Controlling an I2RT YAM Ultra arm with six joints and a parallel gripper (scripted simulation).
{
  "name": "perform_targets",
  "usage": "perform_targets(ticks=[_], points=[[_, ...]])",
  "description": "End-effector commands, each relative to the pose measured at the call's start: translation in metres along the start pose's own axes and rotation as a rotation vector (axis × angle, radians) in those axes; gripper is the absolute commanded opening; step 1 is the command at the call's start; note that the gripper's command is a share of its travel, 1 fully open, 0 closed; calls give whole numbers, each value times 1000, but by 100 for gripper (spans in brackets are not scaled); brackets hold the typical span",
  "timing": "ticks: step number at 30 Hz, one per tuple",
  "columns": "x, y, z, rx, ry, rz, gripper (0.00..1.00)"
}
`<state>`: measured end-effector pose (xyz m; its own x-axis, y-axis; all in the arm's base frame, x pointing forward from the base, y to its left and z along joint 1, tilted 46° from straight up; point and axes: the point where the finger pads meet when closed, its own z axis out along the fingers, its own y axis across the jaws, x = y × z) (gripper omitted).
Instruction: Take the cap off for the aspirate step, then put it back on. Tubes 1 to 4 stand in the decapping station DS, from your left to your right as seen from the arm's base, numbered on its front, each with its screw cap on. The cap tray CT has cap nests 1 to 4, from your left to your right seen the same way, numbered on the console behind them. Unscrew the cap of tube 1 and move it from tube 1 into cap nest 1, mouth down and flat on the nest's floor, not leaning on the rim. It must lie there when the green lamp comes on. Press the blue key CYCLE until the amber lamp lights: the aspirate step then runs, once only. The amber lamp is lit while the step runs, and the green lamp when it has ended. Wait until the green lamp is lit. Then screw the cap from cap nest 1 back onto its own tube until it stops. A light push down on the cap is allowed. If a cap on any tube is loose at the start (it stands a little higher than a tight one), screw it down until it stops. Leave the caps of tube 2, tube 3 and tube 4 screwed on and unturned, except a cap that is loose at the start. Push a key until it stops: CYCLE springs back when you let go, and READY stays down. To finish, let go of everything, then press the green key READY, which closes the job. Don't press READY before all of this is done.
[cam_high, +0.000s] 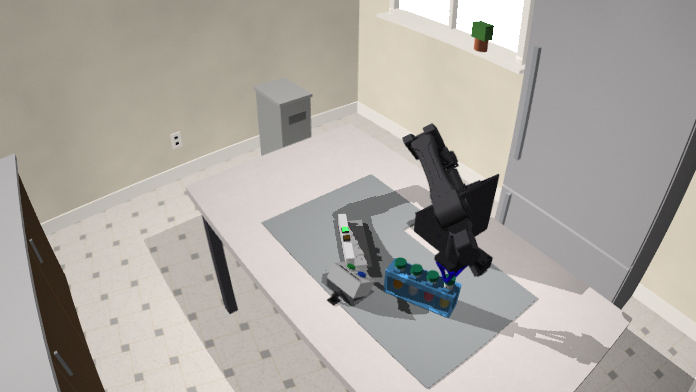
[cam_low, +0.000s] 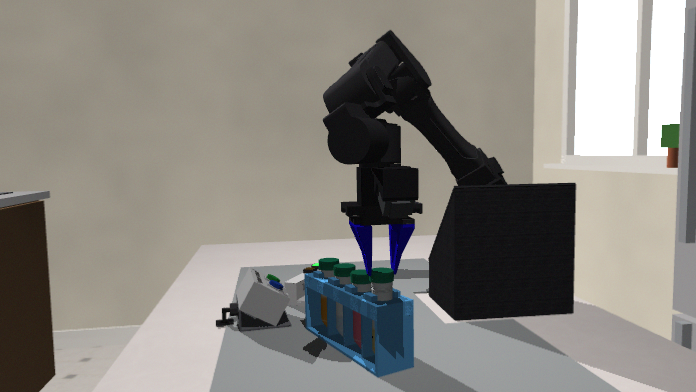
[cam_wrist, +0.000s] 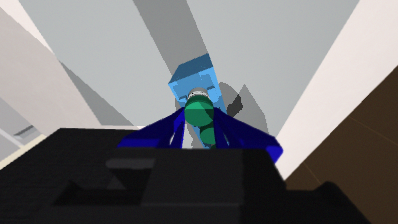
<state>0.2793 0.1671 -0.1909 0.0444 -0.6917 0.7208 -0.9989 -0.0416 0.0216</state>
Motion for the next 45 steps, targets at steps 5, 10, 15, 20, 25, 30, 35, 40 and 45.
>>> perform_targets(ticks=[5,10,15,20,25,30,35,40,45], points=[[-3,0,-6,13,-10,-2,0],[-3,0,-6,13,-10,-2,0],[-3,0,-6,13,-10,-2,0],[-3,0,-4,13,-10,-2,0],[-3,0,-2,13,-10,-2,0],[-3,0,-1,13,-10,-2,0],[-3,-1,2,13,-10,-2,0],[-2,-1,2,13,-10,-2,0],[-2,-1,4,13,-10,-2,0]])
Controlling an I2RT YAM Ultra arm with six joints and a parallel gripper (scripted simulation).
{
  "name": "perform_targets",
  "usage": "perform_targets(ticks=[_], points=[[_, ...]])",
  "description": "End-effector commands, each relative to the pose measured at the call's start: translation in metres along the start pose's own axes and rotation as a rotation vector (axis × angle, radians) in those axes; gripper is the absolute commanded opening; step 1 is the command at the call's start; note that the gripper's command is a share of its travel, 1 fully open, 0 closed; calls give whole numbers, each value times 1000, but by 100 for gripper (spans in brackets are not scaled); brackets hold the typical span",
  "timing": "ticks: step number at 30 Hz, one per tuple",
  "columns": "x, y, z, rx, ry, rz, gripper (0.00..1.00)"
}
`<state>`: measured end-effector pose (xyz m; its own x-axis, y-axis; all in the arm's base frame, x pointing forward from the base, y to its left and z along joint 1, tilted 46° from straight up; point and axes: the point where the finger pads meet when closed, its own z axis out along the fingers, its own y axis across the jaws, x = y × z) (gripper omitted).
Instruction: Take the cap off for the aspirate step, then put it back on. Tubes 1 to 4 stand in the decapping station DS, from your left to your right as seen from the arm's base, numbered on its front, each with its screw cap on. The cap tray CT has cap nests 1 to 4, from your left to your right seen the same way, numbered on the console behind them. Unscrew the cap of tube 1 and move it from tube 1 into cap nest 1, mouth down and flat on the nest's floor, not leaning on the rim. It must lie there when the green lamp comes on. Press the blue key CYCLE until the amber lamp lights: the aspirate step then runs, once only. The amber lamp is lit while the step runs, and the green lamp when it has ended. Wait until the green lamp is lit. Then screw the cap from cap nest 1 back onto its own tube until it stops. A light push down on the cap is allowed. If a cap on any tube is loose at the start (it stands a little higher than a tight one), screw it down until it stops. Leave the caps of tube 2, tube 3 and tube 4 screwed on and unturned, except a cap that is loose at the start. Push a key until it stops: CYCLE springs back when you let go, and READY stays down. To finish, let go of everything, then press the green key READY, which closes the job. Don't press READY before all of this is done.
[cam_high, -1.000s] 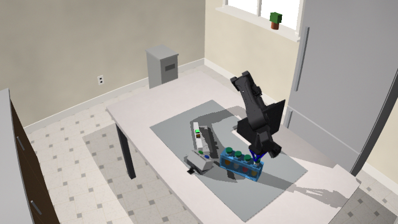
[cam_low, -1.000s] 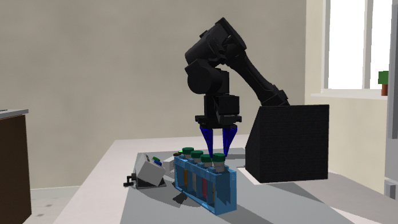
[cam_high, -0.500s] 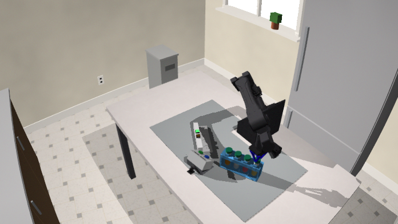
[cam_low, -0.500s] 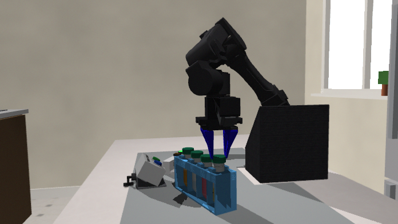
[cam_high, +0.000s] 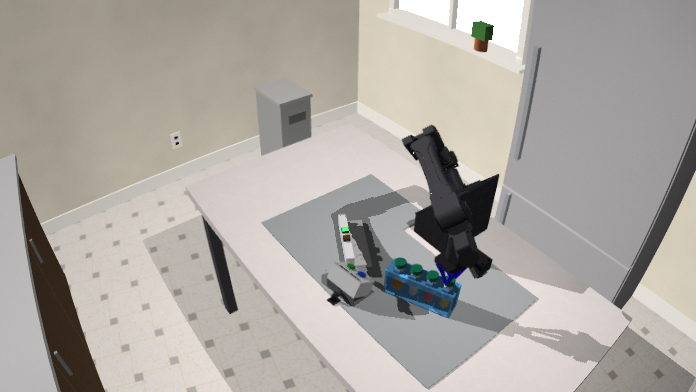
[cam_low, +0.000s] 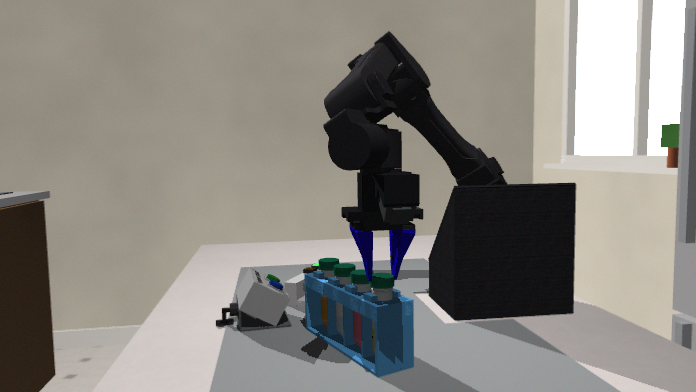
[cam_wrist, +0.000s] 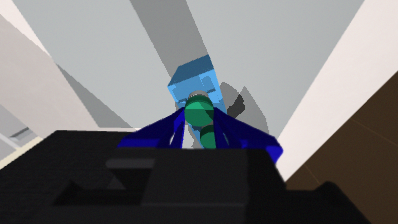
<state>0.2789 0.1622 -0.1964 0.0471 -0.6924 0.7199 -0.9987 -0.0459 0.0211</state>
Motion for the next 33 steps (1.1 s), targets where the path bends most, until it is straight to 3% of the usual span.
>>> perform_targets(ticks=[1,8,9,29,33], points=[[-2,-2,-3,9,-8,1,0],[-2,-2,-3,9,-8,1,0],[-2,-2,-3,9,-8,1,49],[-2,-2,-3,9,-8,1,49],[-1,-2,-2,9,-9,81,49]])
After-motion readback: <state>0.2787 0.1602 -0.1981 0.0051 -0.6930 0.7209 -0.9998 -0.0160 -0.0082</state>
